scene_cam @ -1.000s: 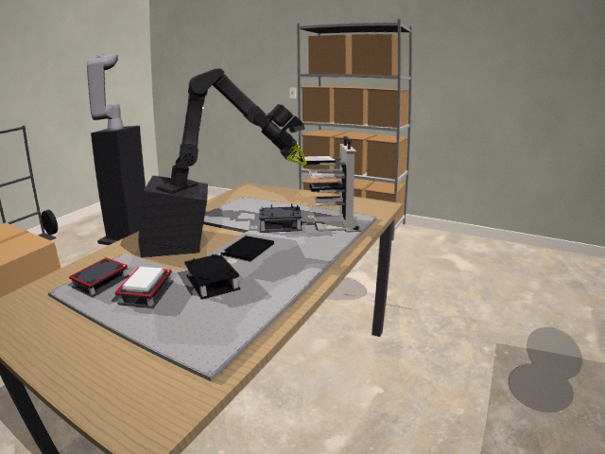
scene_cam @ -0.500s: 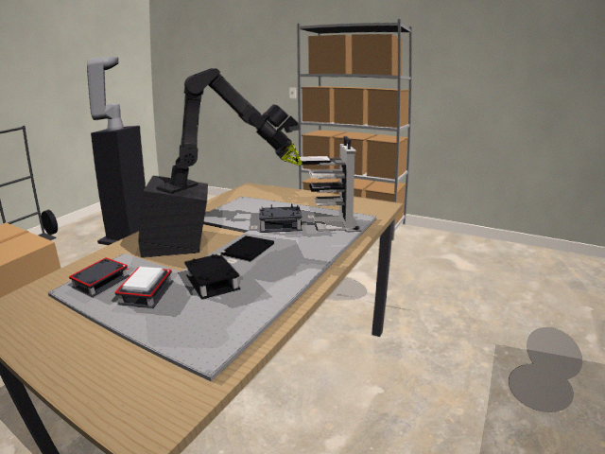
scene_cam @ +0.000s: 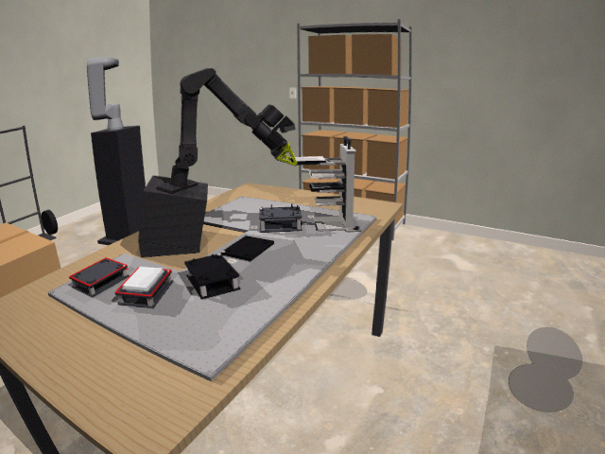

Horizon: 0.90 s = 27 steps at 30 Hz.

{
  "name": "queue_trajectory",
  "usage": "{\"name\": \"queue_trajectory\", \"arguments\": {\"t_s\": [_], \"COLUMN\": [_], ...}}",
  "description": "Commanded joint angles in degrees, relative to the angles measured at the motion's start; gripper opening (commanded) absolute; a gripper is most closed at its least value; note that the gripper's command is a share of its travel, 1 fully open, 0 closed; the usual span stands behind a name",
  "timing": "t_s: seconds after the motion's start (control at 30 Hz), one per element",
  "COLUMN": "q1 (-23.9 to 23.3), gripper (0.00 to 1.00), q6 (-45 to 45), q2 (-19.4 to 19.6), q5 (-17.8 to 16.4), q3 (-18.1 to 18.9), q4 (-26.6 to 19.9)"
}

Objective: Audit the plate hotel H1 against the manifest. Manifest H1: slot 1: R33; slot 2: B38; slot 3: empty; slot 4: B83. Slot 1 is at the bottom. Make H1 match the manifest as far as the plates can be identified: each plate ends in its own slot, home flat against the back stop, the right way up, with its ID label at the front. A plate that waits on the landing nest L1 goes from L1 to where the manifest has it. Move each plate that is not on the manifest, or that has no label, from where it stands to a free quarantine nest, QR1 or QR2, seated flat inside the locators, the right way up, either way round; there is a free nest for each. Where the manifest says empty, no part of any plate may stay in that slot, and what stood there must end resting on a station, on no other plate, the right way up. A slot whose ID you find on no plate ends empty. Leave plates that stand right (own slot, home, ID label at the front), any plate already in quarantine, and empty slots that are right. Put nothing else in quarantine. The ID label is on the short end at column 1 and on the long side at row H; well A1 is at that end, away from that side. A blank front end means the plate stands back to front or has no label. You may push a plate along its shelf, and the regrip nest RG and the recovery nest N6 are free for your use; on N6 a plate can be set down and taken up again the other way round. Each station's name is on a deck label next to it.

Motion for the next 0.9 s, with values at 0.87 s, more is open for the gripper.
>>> {"name": "queue_trajectory", "arguments": {"t_s": [0.87], "q1": [3.05], "gripper": [0.86], "q6": [1.72], "q2": [-8.02], "q5": [2.66], "q3": [-7.49], "q4": [-0.85]}}
